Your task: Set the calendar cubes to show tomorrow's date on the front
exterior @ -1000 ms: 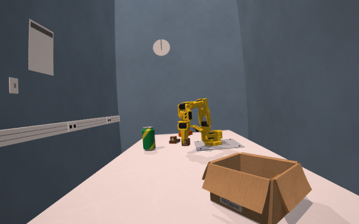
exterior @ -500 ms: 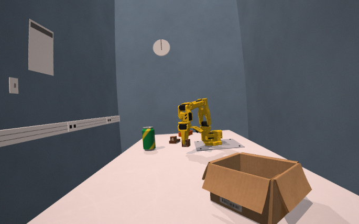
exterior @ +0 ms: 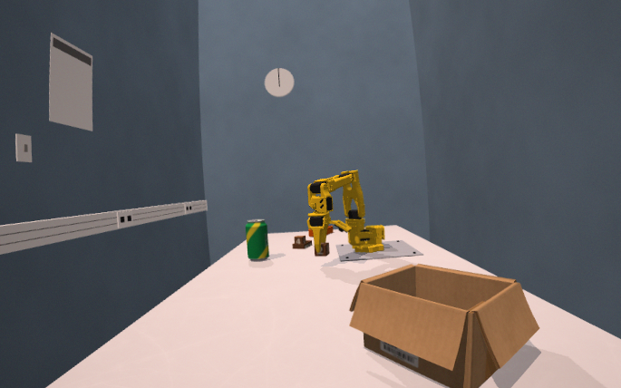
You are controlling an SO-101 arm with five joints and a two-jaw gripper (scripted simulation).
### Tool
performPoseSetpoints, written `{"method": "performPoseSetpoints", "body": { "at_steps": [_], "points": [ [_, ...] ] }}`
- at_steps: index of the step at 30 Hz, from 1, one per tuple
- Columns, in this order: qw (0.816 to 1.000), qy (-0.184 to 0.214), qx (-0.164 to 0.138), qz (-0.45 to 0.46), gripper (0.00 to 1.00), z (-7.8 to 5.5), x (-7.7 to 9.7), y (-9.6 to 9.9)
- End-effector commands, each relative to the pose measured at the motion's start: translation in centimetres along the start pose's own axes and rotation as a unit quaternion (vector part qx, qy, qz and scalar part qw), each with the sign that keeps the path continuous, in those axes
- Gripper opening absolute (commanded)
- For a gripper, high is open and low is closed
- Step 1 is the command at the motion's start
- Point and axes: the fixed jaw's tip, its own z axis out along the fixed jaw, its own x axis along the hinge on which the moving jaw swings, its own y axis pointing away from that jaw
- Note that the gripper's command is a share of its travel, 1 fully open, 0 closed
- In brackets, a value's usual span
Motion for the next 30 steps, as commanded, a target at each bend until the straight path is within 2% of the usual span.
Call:
{"method": "performPoseSetpoints", "body": {
  "at_steps": [1,30],
  "points": [
    [1.000,-0.002,-0.004,0.000,0.00,0.52,-0.25,0.04],
    [1.000,-0.002,-0.004,0.000,0.00,1.37,-0.26,0.06]
  ]
}}
